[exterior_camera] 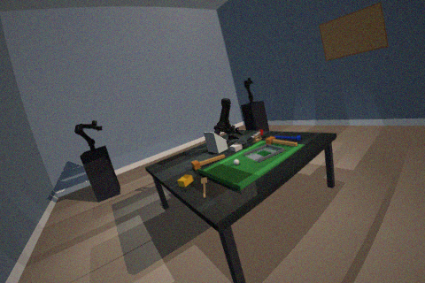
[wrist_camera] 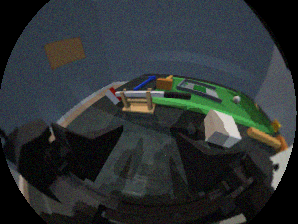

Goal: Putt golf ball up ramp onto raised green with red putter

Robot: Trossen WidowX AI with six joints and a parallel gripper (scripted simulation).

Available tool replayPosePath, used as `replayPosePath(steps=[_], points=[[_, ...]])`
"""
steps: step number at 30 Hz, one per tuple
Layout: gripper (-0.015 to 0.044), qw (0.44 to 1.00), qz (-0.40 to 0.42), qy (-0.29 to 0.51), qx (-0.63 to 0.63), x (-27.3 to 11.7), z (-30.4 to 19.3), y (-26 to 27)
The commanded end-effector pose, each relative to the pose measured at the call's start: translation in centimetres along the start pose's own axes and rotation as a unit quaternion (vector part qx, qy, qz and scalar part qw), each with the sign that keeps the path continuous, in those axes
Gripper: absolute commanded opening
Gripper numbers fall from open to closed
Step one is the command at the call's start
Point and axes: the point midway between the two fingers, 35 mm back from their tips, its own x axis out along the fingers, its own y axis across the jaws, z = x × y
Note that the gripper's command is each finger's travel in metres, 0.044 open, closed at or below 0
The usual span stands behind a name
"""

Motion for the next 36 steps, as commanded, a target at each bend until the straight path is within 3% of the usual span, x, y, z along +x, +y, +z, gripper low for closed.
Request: replayPosePath(steps=[1, 13, 20, 22, 31, 36], points=[[0.0426, 1.0, -0.001, 0.001, -0.002, 0.1, 0.0, 0.0], [0.044, 0.959, -0.169, 0.085, -0.213, 6.9, 0.6, -2.8], [0.044, 0.901, -0.254, 0.18, -0.302, 10.7, 3.3, -5.7], [0.044, 0.896, -0.28, 0.155, -0.308, 11.4, 5.8, -6.6], [0.044, 0.819, -0.25, 0.314, -0.41, 11.9, 5.4, -8.8], [0.044, 0.735, -0.135, 0.464, -0.476, 11.7, 5.3, -10.2]])
